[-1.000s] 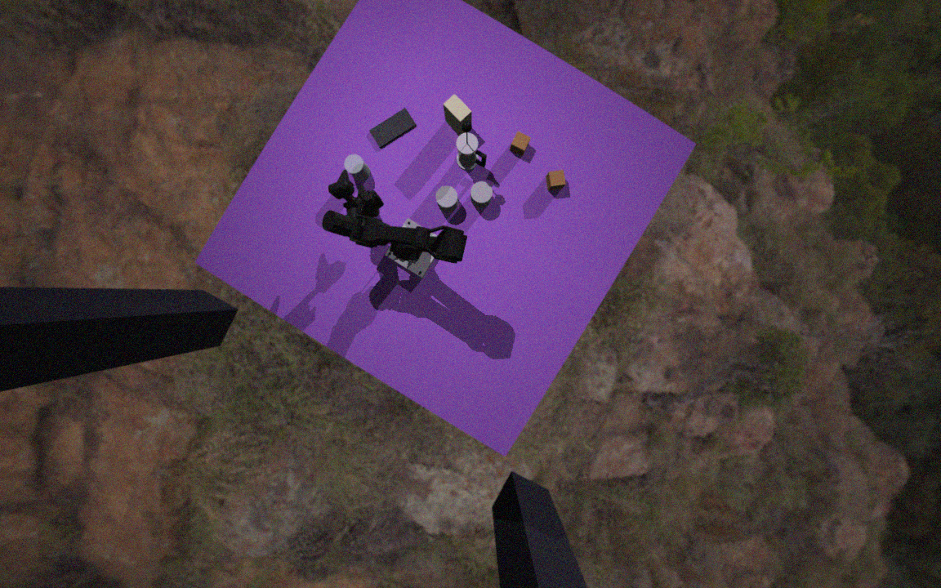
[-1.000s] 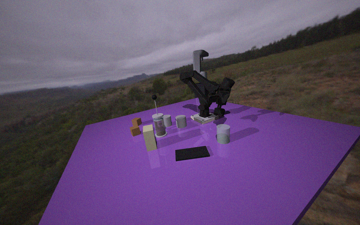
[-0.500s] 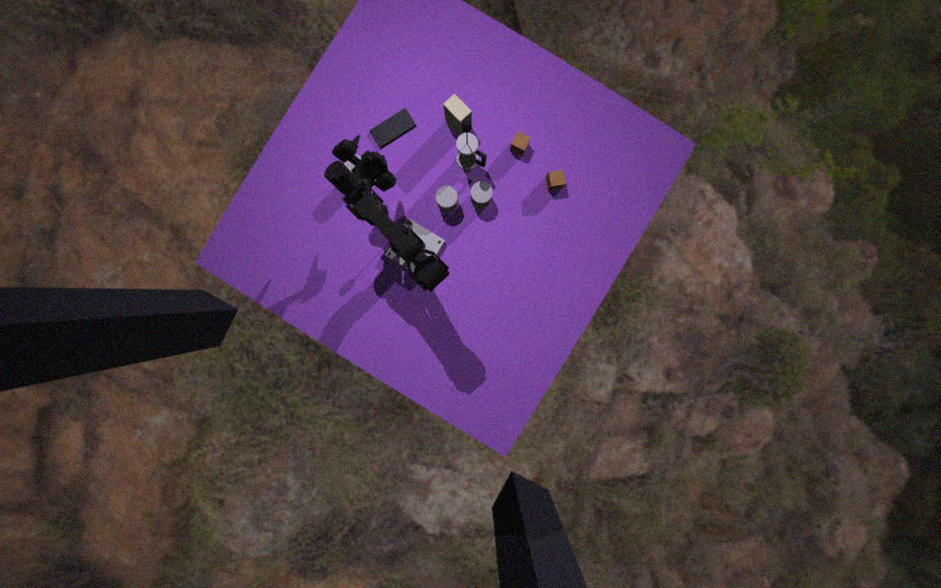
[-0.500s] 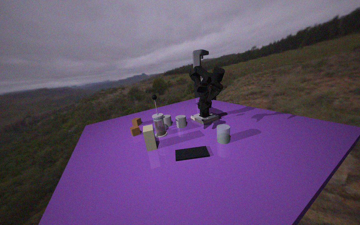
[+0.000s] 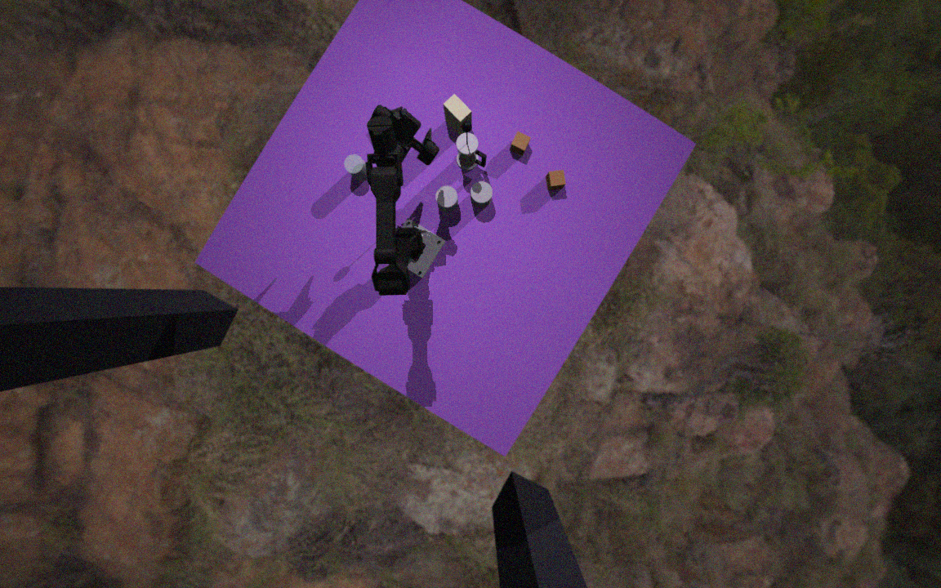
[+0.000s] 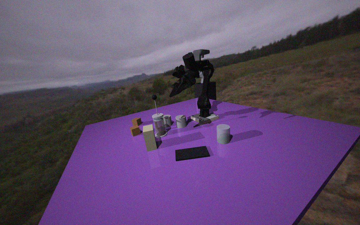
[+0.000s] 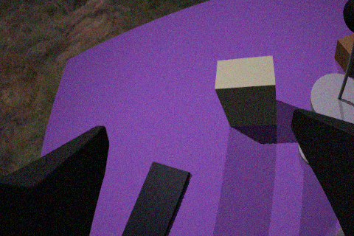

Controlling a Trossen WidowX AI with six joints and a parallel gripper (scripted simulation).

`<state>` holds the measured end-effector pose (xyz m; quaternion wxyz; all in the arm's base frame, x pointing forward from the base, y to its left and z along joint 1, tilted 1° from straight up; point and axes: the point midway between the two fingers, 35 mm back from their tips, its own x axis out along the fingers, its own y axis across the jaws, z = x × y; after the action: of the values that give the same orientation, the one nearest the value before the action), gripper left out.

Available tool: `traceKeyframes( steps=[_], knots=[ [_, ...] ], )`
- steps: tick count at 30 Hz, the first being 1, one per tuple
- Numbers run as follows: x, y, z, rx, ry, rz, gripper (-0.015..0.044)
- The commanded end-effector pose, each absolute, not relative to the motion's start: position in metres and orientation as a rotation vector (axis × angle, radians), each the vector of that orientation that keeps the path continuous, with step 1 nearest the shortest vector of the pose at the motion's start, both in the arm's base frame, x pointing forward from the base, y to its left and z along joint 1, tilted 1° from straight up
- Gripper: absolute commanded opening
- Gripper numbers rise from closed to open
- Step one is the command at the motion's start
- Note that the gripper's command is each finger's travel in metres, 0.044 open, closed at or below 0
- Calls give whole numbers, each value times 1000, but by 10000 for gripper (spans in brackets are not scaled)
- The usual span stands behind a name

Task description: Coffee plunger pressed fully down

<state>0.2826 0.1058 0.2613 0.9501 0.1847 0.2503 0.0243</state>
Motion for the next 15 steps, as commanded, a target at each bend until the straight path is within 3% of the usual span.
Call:
traceKeyframes(
  steps=[1, 9, 15],
  knots=[
    [298, 71, 280, 264, 511, 26, 440],
    [306, -11, 321, 43, 502, -32, 440],
    [306, -18, 310, 24, 501, -37, 440]
  ],
)
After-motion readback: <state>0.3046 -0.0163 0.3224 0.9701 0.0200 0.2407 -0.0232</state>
